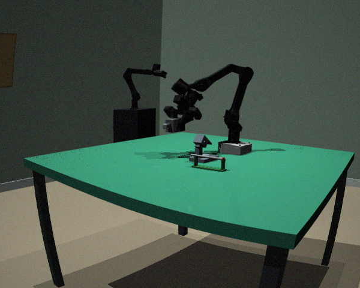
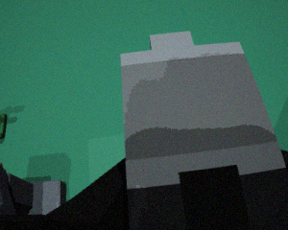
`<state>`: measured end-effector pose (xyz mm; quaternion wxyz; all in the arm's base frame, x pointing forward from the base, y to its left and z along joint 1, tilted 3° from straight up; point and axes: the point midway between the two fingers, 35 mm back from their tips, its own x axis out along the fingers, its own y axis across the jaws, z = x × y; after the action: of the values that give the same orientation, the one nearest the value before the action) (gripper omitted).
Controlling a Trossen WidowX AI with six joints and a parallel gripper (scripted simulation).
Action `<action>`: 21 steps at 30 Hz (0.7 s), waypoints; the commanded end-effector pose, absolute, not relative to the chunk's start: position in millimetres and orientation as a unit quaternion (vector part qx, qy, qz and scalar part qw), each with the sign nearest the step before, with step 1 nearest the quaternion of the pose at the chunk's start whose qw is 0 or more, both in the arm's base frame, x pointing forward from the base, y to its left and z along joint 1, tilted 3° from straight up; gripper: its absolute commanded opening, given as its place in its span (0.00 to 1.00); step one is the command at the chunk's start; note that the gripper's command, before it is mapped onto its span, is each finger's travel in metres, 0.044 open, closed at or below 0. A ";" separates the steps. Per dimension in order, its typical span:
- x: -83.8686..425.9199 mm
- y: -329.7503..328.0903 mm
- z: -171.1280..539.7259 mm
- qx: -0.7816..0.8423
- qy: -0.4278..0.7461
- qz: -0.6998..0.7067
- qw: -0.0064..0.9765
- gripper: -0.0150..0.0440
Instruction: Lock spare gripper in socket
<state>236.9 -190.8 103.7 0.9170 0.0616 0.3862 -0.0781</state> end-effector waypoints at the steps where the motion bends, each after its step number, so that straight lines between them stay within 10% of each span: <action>1: 237.1 -191.0 103.0 0.062 0.386 -0.078 0.917 0.25; 21: 249.0 -161.2 107.0 0.112 0.463 -0.057 0.877 0.25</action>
<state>245.7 -164.1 102.8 0.8828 0.1058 0.4543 -0.0559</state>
